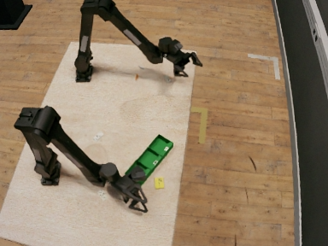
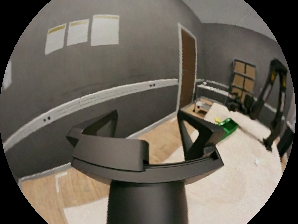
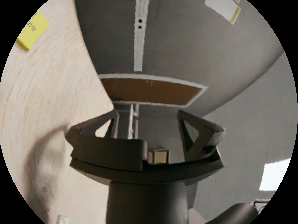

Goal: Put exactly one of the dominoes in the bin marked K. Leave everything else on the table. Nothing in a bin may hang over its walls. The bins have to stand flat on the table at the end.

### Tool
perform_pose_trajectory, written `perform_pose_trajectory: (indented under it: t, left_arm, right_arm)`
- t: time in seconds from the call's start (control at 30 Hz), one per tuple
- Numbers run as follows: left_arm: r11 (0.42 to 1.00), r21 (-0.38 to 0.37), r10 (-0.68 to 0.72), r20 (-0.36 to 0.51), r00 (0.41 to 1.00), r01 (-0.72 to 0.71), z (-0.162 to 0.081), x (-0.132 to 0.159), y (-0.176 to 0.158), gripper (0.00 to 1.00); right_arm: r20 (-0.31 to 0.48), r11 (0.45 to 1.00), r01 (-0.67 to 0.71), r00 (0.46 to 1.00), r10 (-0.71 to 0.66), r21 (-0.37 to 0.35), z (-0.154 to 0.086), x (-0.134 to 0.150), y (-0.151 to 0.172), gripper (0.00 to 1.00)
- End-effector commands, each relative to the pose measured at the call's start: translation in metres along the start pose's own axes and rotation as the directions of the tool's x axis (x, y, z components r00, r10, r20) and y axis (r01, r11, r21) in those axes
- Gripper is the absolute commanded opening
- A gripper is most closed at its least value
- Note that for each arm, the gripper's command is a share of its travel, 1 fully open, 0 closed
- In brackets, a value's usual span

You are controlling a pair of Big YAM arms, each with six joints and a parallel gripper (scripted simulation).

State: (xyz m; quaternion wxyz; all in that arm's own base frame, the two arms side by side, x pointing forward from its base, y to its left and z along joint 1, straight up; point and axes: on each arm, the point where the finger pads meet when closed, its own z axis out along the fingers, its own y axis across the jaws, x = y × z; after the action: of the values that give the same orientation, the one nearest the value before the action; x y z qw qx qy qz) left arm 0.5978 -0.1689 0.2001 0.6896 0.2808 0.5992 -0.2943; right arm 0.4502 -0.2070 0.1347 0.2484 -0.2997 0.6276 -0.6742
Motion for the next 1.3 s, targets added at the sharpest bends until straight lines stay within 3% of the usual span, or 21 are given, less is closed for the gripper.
perform_pose_trajectory:
  t: [0.0,0.37,0.87,0.93,1.27]
  left_arm:
    - [0.999,-0.038,0.017,0.011,1.0,-0.017,-0.011,-0.009,0.022,1.0]
    - [0.992,-0.12,0.028,0.006,1.0,-0.027,-0.041,-0.011,0.064,1.0]
    - [0.961,-0.272,0.048,-0.005,0.999,-0.048,-0.109,-0.017,0.134,1.0]
    - [0.961,-0.272,0.048,-0.005,0.999,-0.048,-0.109,-0.017,0.134,1.0]
    - [0.923,-0.379,0.061,-0.015,0.998,-0.062,-0.165,-0.023,0.179,1.0]
  right_arm:
    - [-0.001,1.0,-0.004,1.0,0.004,0.007,0.001,0.0,-0.003,1.0]
    - [-0.001,1.0,-0.004,1.0,0.004,0.007,0.001,0.0,-0.003,1.0]
    - [-0.001,1.0,-0.004,1.0,0.004,0.007,0.001,0.0,-0.003,1.0]
    - [-0.001,1.0,-0.004,1.0,0.004,0.007,0.001,0.0,-0.003,1.0]
    - [-0.001,1.0,-0.004,1.0,0.004,0.007,0.001,0.0,-0.003,1.0]
